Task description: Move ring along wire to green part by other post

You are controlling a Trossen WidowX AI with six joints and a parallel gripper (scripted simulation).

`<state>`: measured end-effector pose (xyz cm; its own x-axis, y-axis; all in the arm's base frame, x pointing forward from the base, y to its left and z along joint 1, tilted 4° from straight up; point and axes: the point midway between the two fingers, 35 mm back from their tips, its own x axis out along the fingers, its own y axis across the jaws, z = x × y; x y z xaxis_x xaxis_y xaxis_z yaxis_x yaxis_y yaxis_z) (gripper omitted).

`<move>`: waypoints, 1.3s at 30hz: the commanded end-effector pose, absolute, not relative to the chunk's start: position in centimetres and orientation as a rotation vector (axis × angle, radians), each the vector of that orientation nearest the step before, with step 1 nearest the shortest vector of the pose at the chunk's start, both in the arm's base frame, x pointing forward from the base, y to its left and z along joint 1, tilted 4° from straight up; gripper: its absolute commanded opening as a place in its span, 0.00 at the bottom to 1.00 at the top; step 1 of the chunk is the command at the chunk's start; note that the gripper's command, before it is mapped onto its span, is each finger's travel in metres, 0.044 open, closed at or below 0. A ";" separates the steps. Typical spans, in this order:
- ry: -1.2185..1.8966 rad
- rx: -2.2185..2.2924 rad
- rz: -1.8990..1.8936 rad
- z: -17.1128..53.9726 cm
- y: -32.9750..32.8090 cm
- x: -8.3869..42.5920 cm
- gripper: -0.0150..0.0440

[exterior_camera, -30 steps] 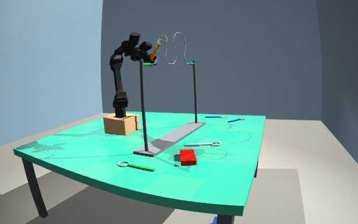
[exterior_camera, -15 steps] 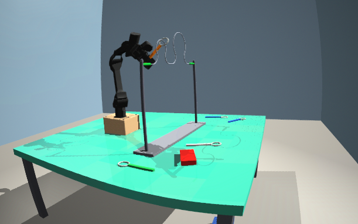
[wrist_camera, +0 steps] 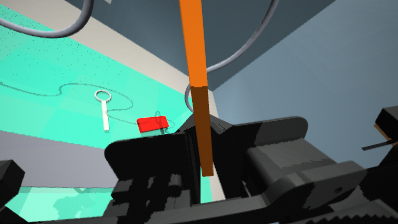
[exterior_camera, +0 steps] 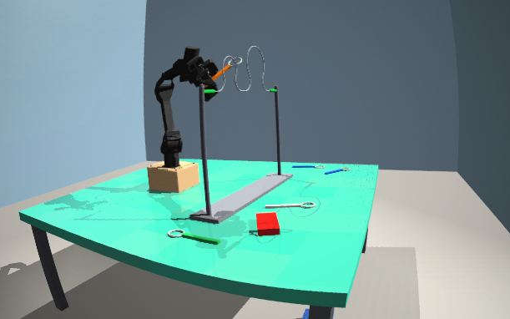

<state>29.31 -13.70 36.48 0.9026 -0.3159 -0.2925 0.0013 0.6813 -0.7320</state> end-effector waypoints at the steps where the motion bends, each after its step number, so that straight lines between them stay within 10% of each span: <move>1: 0.406 -0.890 -0.215 37.2 -13.9 29.0 0.00; 39: 0.353 -1.605 -0.433 41.4 -15.1 28.6 0.00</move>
<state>28.99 -15.22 40.93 0.8830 -0.4681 0.0332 0.0240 -0.0256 -0.9994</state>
